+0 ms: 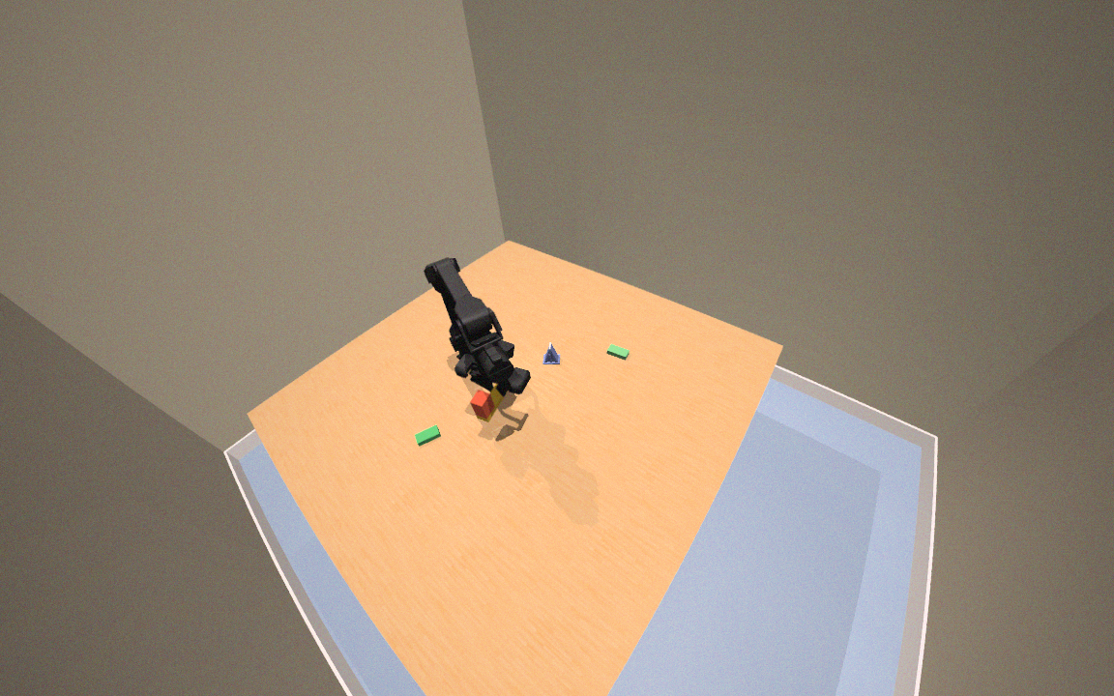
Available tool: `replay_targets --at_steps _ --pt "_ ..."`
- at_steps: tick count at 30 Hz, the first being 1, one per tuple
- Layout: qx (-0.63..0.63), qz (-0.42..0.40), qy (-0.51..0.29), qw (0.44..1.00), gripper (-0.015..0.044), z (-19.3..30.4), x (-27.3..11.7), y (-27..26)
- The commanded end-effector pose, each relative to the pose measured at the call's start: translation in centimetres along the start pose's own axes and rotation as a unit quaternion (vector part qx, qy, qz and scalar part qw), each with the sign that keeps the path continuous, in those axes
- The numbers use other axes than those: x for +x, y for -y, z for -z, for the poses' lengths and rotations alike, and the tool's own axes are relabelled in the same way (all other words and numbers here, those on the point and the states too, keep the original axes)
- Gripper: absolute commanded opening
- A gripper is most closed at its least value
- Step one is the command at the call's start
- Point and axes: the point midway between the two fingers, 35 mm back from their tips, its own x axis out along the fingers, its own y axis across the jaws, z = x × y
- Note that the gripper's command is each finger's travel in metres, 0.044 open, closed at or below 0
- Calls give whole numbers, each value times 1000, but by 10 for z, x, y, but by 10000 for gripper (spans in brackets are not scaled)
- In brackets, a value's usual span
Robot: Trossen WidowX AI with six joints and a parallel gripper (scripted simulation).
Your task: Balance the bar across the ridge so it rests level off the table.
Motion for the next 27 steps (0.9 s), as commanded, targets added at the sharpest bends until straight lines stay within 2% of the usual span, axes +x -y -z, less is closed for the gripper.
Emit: replay_targets --at_steps 1,27 --pt "32 0 0 999 0 -13 -1 8" --pt "243 1 4 970 0 -106 -2 51"
